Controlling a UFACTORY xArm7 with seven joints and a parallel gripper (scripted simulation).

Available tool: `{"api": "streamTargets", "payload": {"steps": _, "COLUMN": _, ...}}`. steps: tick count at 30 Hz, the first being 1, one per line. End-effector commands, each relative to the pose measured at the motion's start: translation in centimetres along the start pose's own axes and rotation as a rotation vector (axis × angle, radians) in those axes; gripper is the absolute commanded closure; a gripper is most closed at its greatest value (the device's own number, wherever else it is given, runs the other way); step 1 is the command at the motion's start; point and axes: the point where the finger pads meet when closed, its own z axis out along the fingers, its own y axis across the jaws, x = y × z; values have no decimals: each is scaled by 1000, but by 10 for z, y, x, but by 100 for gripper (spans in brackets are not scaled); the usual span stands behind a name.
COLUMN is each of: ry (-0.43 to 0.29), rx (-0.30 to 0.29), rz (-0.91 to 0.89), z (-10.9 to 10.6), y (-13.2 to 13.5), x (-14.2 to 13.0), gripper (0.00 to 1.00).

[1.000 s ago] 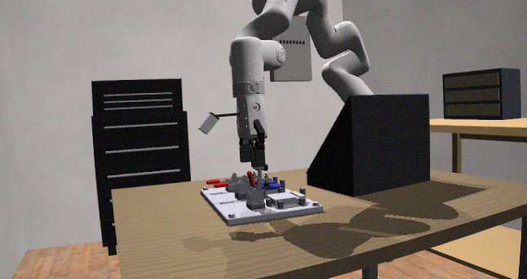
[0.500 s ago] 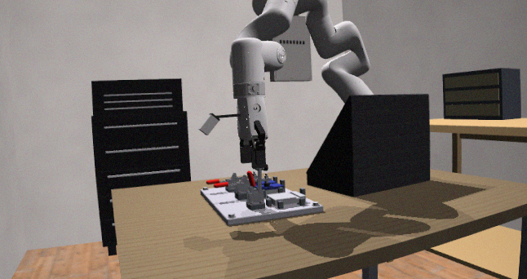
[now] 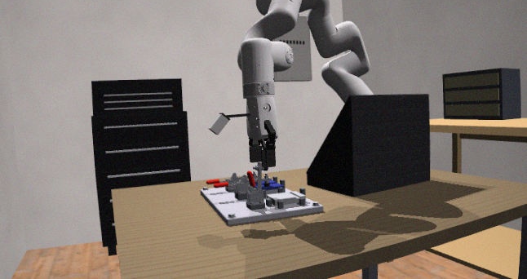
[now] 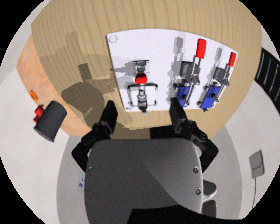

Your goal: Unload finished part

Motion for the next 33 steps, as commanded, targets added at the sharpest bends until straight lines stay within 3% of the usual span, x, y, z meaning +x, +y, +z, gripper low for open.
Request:
{"api": "streamTargets", "payload": {"steps": 1, "ry": 5, "rx": 4, "rz": 0, "z": -2, "y": -1, "x": -11, "gripper": 0}}
{"api": "streamTargets", "payload": {"steps": 16, "ry": 5, "rx": 4, "rz": 0, "z": -2, "y": 0, "x": -53, "gripper": 0}}
{"api": "streamTargets", "payload": {"steps": 33, "ry": 5, "rx": 4, "rz": 0, "z": 1, "y": 0, "x": -57, "gripper": 0}}
